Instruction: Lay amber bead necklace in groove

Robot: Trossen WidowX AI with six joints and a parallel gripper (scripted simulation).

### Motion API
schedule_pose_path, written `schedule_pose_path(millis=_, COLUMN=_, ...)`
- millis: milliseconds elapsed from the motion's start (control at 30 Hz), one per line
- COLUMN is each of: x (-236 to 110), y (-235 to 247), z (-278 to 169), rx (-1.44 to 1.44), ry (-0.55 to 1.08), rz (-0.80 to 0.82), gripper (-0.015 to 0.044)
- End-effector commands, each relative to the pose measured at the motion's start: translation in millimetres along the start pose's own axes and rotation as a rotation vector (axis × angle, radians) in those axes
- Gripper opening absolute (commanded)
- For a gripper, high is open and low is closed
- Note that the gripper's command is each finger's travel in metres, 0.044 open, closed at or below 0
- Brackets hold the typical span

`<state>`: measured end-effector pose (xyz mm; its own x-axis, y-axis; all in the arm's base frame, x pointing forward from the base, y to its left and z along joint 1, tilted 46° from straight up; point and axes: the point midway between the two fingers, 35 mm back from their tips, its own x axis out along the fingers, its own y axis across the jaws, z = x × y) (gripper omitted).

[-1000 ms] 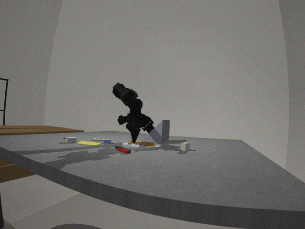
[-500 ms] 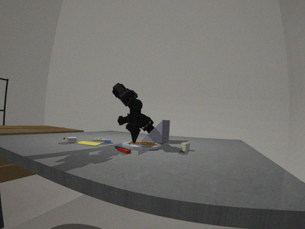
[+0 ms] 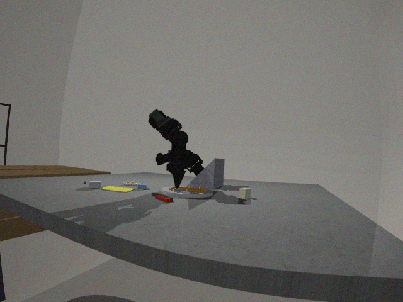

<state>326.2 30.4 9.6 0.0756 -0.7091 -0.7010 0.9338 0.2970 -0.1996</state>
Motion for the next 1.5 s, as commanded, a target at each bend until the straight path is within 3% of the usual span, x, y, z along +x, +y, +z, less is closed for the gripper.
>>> schedule_pose_path(millis=0, x=0, y=0, z=0, rx=0.0, ry=0.0, rz=0.0, gripper=0.0)
schedule_pose_path(millis=1467, x=2, y=23, z=21, rx=-0.003, ry=-0.006, rz=-0.002, gripper=0.0)
